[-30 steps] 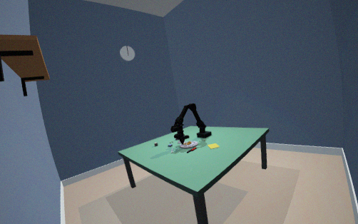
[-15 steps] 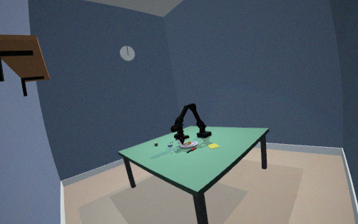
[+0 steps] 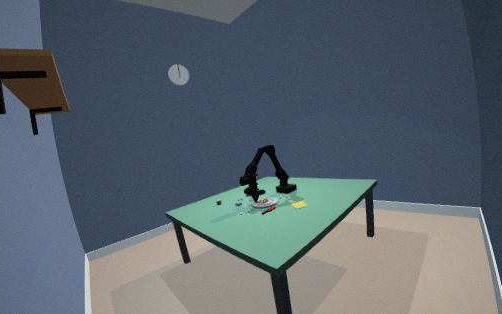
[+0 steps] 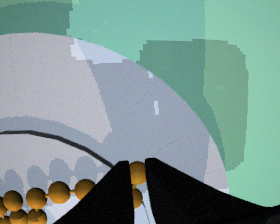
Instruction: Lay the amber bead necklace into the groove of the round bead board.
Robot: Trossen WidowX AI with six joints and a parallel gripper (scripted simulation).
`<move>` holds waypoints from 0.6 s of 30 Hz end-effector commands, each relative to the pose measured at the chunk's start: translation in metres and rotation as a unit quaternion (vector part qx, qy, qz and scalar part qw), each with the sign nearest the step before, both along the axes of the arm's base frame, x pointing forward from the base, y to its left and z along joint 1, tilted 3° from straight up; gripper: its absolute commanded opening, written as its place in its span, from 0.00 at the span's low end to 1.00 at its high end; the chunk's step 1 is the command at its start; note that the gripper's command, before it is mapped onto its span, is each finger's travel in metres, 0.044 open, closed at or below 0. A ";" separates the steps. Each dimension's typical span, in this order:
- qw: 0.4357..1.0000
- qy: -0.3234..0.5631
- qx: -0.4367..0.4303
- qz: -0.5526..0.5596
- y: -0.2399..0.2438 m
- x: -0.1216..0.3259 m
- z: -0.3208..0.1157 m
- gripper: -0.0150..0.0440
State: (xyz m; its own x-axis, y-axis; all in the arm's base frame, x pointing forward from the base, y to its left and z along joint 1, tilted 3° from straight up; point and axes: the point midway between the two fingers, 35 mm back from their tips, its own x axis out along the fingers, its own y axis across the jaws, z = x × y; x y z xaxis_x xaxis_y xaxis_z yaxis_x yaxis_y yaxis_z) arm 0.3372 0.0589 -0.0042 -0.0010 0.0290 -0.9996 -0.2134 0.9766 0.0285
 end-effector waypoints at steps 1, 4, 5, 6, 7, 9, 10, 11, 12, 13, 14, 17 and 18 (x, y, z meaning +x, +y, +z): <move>1.000 0.008 -0.002 0.003 -0.001 -0.004 -0.004 0.25; 1.000 0.008 -0.002 0.003 -0.001 -0.004 -0.004 0.25; 1.000 0.008 -0.002 0.003 -0.001 -0.004 -0.004 0.25; 1.000 0.008 -0.002 0.003 -0.001 -0.004 -0.004 0.25; 1.000 0.001 0.000 0.000 0.000 0.000 0.000 0.30; 1.000 0.001 0.000 0.000 0.000 0.000 0.000 0.39; 1.000 0.001 0.000 0.000 0.000 0.000 0.000 0.43; 1.000 0.001 0.000 0.000 0.000 0.000 0.000 0.48; 1.000 0.001 0.000 0.000 0.000 0.000 0.000 0.52; 1.000 0.001 0.000 0.000 0.000 0.000 0.000 0.57; 1.000 0.001 0.000 0.000 0.000 0.000 0.000 0.61; 1.000 0.001 0.000 0.000 0.000 0.000 0.000 0.74; 1.000 0.001 0.000 0.000 0.000 0.000 0.000 0.79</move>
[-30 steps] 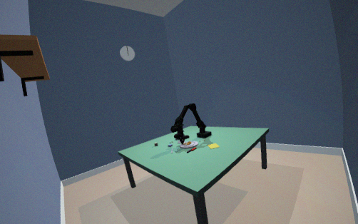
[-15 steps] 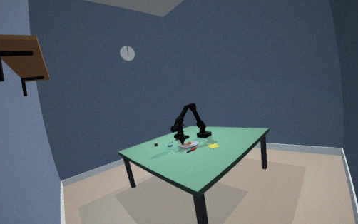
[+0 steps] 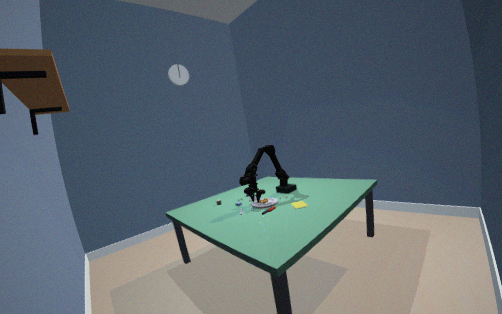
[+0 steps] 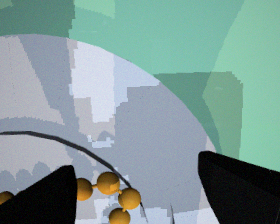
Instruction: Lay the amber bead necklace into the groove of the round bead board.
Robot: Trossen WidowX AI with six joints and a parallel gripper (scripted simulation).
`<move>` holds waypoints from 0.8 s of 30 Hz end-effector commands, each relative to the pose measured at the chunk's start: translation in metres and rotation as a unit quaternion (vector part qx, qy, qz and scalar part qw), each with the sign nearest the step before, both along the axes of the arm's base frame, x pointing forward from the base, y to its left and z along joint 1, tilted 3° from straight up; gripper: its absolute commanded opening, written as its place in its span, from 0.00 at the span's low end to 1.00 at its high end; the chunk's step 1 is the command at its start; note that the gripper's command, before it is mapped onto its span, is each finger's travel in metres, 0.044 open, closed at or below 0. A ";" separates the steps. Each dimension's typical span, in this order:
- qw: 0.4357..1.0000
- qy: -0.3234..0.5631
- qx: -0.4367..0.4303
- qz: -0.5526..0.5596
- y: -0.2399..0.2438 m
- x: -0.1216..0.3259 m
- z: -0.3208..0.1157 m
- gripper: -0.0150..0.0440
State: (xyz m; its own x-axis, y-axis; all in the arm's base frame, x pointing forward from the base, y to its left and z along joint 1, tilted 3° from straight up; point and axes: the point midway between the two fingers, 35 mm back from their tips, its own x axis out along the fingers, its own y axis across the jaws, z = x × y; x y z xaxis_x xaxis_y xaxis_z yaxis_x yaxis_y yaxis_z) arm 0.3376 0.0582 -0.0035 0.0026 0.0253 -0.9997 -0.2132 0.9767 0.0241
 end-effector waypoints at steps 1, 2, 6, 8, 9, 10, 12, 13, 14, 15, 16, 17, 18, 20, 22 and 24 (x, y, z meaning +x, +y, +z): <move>1.000 0.003 0.002 0.000 0.001 -0.001 -0.001 0.83; 1.000 0.004 0.001 0.001 0.000 -0.001 0.001 0.88; 1.000 0.007 -0.001 0.001 0.000 -0.002 0.002 1.00; 1.000 0.009 -0.001 0.003 0.000 -0.002 0.006 1.00; 1.000 0.009 -0.001 0.003 0.000 -0.002 0.006 1.00; 1.000 0.009 -0.001 0.003 0.000 -0.002 0.006 1.00; 1.000 0.009 -0.001 0.003 0.000 -0.002 0.006 1.00; 1.000 0.009 -0.001 0.003 0.000 -0.002 0.006 1.00; 1.000 0.009 -0.001 0.003 0.000 -0.002 0.006 1.00; 1.000 0.009 -0.001 0.003 0.000 -0.002 0.006 1.00; 1.000 0.009 -0.001 0.003 0.000 -0.002 0.006 1.00; 1.000 0.009 -0.001 0.003 0.000 -0.002 0.006 1.00; 1.000 0.009 -0.001 0.003 0.000 -0.002 0.006 1.00; 1.000 0.009 -0.001 0.003 0.000 -0.002 0.006 1.00; 1.000 0.009 -0.001 0.003 0.000 -0.002 0.006 1.00; 1.000 0.009 -0.001 0.003 0.000 -0.002 0.006 1.00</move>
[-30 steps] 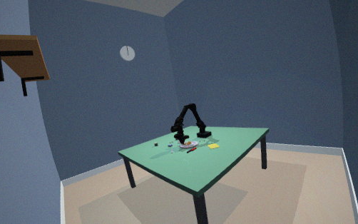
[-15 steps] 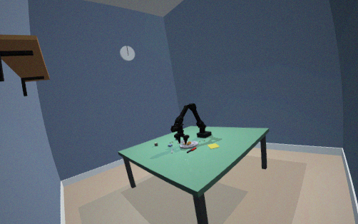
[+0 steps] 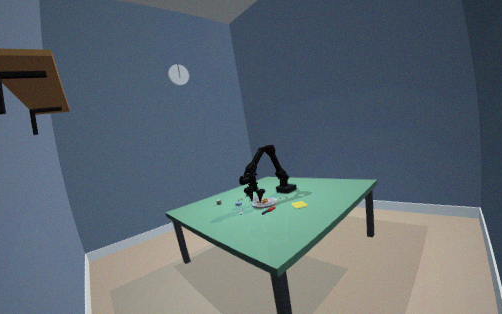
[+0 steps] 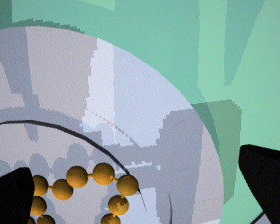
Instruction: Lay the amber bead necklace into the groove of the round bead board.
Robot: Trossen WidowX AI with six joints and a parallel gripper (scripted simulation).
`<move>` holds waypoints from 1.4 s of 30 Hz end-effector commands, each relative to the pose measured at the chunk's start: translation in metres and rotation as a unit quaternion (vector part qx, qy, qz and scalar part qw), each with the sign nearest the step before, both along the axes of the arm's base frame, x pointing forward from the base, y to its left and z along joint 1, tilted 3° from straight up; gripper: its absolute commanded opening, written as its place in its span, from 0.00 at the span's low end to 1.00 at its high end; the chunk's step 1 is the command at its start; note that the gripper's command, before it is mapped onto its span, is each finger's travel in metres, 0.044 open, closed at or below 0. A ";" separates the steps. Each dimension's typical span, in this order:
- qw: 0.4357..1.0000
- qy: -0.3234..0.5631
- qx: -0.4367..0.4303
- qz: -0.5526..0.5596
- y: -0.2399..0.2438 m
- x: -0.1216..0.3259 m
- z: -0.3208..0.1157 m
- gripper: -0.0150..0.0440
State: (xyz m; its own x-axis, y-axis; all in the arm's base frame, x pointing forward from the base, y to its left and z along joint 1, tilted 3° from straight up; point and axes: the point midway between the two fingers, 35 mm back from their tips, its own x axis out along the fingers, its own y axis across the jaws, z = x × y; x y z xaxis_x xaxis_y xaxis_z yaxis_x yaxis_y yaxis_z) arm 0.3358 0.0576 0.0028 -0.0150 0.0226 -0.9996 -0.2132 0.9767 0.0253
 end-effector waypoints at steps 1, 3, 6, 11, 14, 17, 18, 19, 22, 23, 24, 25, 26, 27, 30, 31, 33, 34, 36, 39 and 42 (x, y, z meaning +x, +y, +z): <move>1.000 0.001 0.001 0.003 0.000 0.000 0.000 1.00; 1.000 0.001 0.001 0.003 0.000 0.000 0.000 1.00; 1.000 0.001 0.001 0.003 0.000 0.000 0.000 1.00; 1.000 0.001 0.001 0.003 0.000 0.000 0.000 1.00; 1.000 0.000 0.001 0.023 0.000 -0.002 0.005 0.91; 0.995 -0.001 0.002 0.102 0.001 -0.010 0.024 0.78; 0.993 -0.002 0.003 0.117 0.001 -0.011 0.028 0.73; 0.993 -0.002 0.003 0.121 0.001 -0.012 0.029 0.69; 0.993 -0.002 0.003 0.121 0.001 -0.012 0.029 0.56; 0.993 -0.002 0.003 0.121 0.001 -0.012 0.029 0.51; 0.993 -0.002 0.003 0.121 0.001 -0.012 0.028 0.47; 0.993 -0.002 0.003 0.121 0.001 -0.012 0.025 0.46; 0.993 -0.002 0.003 0.121 0.002 -0.012 0.021 0.46; 0.993 -0.002 0.003 0.121 0.002 -0.012 0.017 0.46; 0.993 -0.002 0.003 0.121 0.002 -0.012 0.013 0.46; 0.993 -0.009 0.002 0.118 0.002 -0.009 0.021 0.46; 0.993 -0.009 0.002 0.118 0.002 -0.009 0.020 0.46; 0.993 -0.009 0.002 0.118 0.002 -0.009 0.019 0.46; 0.993 -0.008 0.002 0.118 0.002 -0.009 0.017 0.46; 0.993 -0.007 0.002 0.119 0.002 -0.010 0.012 0.46; 0.993 -0.006 0.002 0.119 0.002 -0.010 0.007 0.46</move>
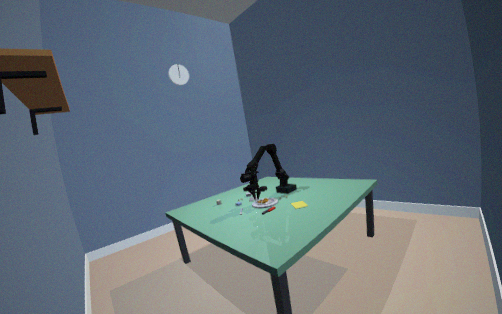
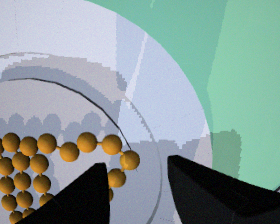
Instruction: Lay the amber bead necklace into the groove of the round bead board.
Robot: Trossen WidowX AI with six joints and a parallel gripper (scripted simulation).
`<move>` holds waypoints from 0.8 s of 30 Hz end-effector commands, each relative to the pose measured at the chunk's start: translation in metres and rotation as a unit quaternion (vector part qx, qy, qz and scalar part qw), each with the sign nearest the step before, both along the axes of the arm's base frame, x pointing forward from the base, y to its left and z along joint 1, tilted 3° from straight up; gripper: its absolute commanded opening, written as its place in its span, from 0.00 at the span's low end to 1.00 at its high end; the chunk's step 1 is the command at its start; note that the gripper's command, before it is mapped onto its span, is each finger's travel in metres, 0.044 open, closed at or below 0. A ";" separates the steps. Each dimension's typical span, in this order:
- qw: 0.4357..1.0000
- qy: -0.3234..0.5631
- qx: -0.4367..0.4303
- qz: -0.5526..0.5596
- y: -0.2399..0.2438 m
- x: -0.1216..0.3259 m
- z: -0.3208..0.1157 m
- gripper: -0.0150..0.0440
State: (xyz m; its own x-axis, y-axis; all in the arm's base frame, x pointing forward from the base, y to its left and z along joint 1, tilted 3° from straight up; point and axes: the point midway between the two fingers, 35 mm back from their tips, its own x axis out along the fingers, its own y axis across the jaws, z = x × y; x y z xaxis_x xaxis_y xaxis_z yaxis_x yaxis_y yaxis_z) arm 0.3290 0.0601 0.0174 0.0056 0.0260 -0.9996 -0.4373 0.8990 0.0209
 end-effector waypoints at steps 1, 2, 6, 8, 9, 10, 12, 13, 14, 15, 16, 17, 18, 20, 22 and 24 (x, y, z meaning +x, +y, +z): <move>1.000 0.008 -0.001 0.001 0.000 -0.003 -0.009 0.46; 1.000 0.008 -0.001 0.002 0.000 -0.004 -0.011 0.46; 1.000 0.009 -0.001 0.002 0.000 -0.005 -0.017 0.46; 1.000 0.010 -0.001 0.003 0.000 -0.005 -0.020 0.46; 1.000 0.011 -0.001 0.003 0.000 -0.005 -0.022 0.46; 1.000 0.011 -0.001 0.003 0.000 -0.006 -0.023 0.46; 1.000 0.011 -0.001 0.003 0.000 -0.006 -0.025 0.46; 1.000 0.011 -0.001 0.003 0.000 -0.006 -0.026 0.46; 1.000 0.006 -0.001 0.001 0.000 -0.003 -0.020 0.45; 1.000 0.006 -0.001 0.001 0.000 -0.003 -0.020 0.44; 1.000 0.006 -0.001 0.001 0.000 -0.003 -0.020 0.42; 1.000 0.006 -0.001 0.001 0.000 -0.003 -0.020 0.41; 1.000 0.006 -0.001 0.001 0.000 -0.003 -0.020 0.40; 1.000 0.006 -0.001 0.001 0.000 -0.003 -0.020 0.38; 1.000 0.006 -0.001 0.001 0.000 -0.003 -0.020 0.36; 1.000 0.006 -0.001 0.001 0.000 -0.003 -0.020 0.33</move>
